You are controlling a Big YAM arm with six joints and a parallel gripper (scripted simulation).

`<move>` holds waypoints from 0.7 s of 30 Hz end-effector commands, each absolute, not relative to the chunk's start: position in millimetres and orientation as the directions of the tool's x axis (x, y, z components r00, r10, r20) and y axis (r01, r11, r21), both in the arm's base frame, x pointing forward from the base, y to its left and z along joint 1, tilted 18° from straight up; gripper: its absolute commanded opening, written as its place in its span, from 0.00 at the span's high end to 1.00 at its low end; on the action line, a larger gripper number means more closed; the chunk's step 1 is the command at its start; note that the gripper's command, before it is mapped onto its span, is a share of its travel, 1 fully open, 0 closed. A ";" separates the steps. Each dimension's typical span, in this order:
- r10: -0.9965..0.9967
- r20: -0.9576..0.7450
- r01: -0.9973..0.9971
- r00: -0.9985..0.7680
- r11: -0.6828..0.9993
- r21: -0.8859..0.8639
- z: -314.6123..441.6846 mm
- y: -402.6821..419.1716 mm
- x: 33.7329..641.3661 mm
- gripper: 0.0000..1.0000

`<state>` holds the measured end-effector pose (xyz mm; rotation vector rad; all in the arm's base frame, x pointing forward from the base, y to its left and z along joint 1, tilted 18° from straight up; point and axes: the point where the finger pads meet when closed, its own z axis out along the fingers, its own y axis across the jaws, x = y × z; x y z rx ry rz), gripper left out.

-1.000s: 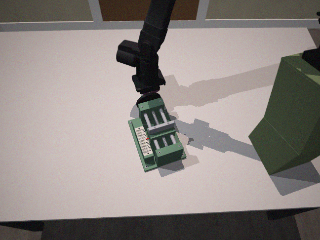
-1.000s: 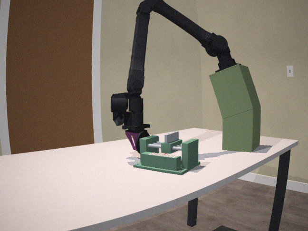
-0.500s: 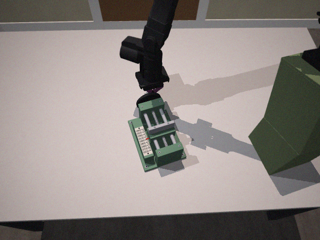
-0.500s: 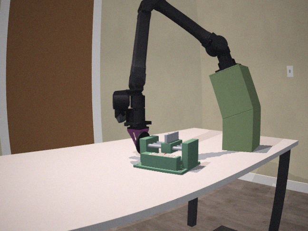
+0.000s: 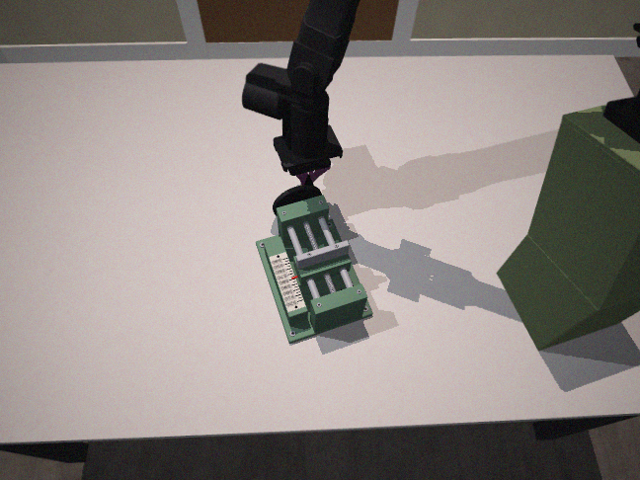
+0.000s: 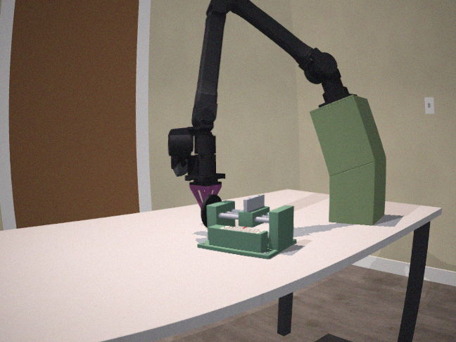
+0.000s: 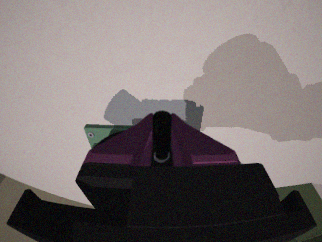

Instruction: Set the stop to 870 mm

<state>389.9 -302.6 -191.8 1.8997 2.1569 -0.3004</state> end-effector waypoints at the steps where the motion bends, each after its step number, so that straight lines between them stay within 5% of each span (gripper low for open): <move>1: 0.939 -0.331 0.995 -0.097 0.104 0.001 -171.1 -308.8 379.3 0.94; 21: 0.936 -0.336 0.993 -0.106 0.117 0.012 -154.0 -297.2 401.8 0.94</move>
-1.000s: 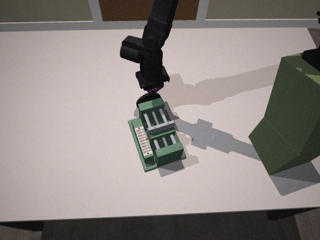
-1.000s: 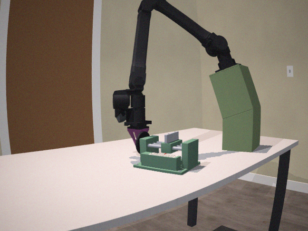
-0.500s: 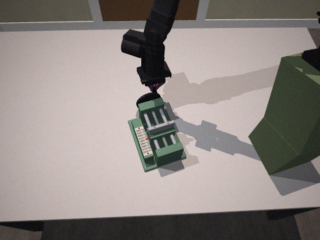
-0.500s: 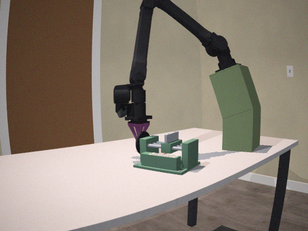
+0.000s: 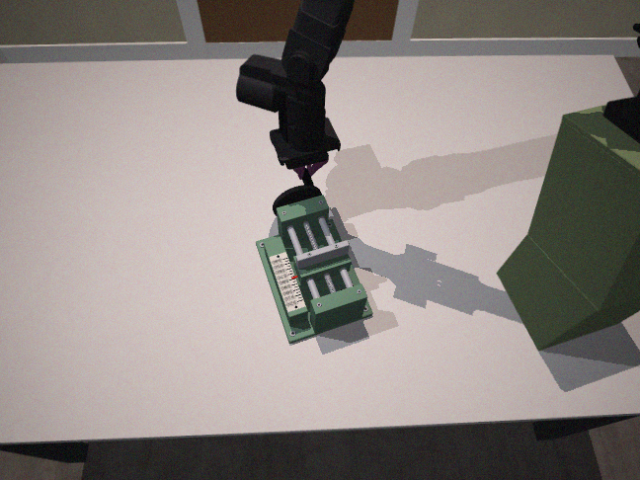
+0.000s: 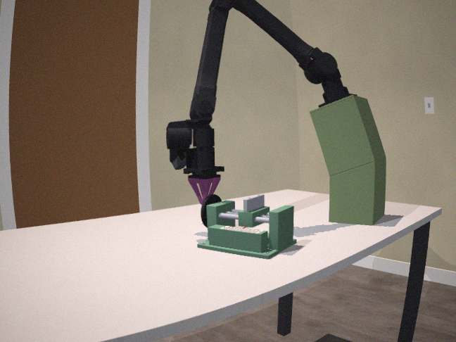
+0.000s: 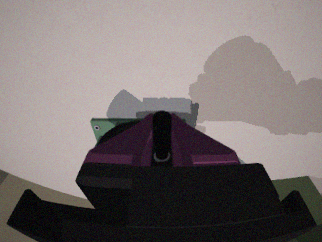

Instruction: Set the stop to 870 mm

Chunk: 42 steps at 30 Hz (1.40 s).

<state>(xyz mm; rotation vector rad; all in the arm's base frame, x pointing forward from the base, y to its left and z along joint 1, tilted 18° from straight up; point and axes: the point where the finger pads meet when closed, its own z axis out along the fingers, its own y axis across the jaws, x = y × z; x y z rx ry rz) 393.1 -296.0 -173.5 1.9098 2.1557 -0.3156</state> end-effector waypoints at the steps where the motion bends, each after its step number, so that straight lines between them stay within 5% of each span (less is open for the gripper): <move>1: 0.935 -0.336 0.993 -0.108 0.119 0.012 -153.6 -297.1 402.8 0.94; 42: 0.934 -0.342 0.991 -0.108 0.127 0.033 -131.7 -288.1 440.9 0.94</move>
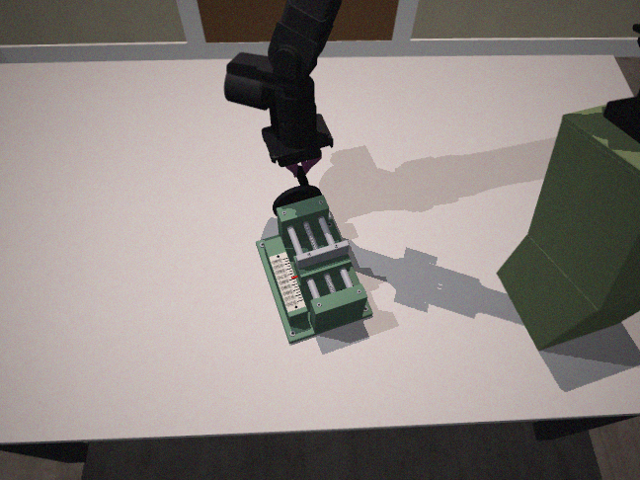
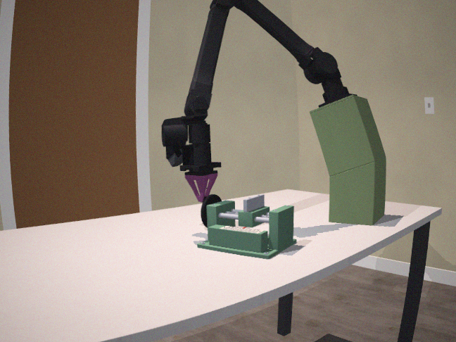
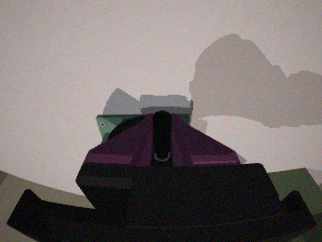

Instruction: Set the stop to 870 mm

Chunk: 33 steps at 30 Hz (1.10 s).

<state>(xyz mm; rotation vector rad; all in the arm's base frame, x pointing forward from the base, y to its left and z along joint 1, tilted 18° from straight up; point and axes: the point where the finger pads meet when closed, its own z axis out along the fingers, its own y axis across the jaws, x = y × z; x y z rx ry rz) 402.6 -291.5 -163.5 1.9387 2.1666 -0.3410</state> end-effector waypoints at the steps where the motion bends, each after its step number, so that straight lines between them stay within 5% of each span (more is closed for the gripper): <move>1: 0.934 -0.342 0.991 -0.108 0.127 0.033 -130.7 -287.6 442.7 0.94; 33: 0.938 -0.328 0.992 -0.116 0.127 0.014 -152.0 -281.3 458.8 0.94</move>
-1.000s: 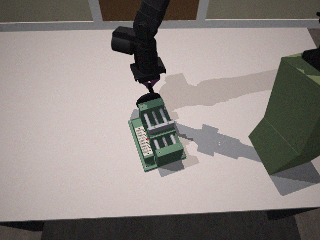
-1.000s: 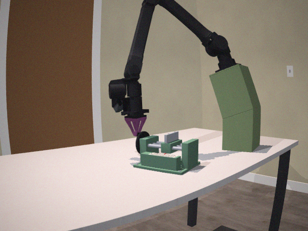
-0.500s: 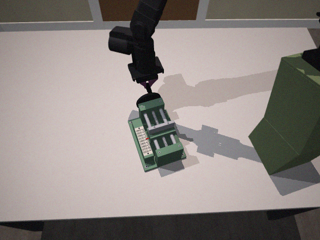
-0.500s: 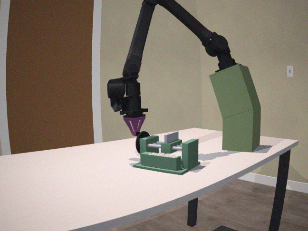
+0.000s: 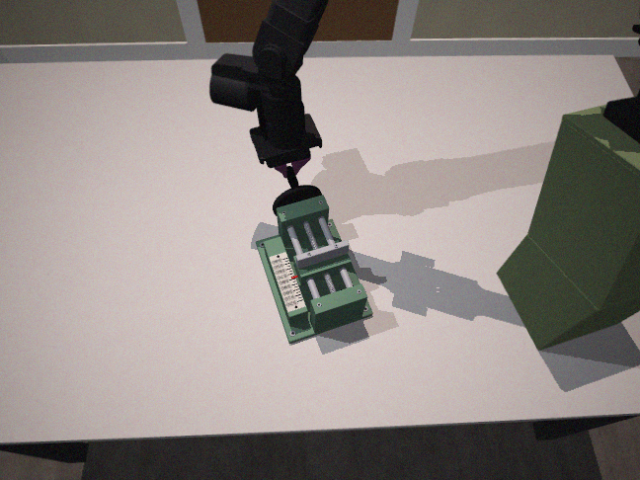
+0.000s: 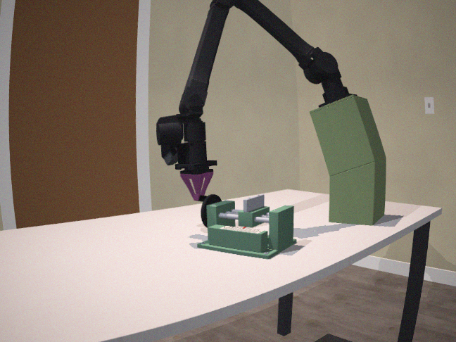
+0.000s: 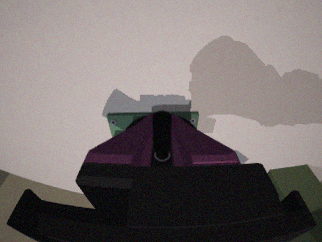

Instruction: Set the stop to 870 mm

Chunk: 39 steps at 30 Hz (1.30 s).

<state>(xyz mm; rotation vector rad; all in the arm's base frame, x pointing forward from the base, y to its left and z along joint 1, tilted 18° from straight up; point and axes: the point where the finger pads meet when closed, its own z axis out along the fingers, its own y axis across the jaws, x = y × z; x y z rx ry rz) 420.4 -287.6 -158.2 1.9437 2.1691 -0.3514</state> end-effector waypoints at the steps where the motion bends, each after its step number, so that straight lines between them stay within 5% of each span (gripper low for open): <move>1: 0.938 -0.326 0.992 -0.117 0.127 0.011 -152.9 -280.9 459.3 0.94; 39: 0.935 -0.332 0.991 -0.121 0.133 0.013 -188.3 -298.5 474.7 0.94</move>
